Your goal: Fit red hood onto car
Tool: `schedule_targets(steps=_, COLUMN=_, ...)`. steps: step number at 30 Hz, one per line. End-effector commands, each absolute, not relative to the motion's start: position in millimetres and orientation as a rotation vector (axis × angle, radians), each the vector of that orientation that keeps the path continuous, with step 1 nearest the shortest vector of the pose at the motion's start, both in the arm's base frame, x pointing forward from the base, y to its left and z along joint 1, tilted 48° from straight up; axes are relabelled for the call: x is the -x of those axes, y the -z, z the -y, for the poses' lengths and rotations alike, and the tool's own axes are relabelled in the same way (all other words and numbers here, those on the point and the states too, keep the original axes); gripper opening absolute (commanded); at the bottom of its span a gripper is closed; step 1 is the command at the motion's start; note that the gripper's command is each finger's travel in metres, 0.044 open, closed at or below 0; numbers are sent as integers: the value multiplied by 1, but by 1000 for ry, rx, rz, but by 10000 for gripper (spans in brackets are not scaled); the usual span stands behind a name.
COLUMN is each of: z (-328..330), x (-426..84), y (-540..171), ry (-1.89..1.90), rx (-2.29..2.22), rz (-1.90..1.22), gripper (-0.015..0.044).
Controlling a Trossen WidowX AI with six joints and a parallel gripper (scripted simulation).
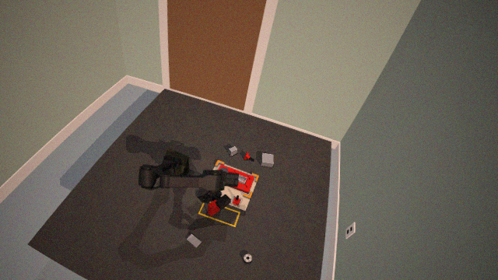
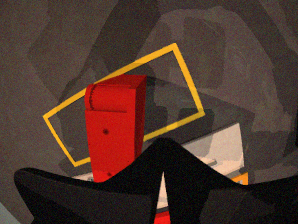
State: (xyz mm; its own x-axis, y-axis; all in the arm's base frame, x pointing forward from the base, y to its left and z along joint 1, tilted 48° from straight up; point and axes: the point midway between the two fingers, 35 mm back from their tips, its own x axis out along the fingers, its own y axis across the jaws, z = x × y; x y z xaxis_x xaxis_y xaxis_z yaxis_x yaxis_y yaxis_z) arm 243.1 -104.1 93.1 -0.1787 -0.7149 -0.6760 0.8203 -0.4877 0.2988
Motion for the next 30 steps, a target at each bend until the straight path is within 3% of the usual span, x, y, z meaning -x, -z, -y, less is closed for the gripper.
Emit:
schedule_targets(steps=1, z=106, x=-247, y=-95, ry=1844, rx=-965, rz=-157, gripper=0)
schedule_targets(steps=30, z=114, x=-263, y=-101, ry=1844, rx=-966, rz=-157, gripper=0)
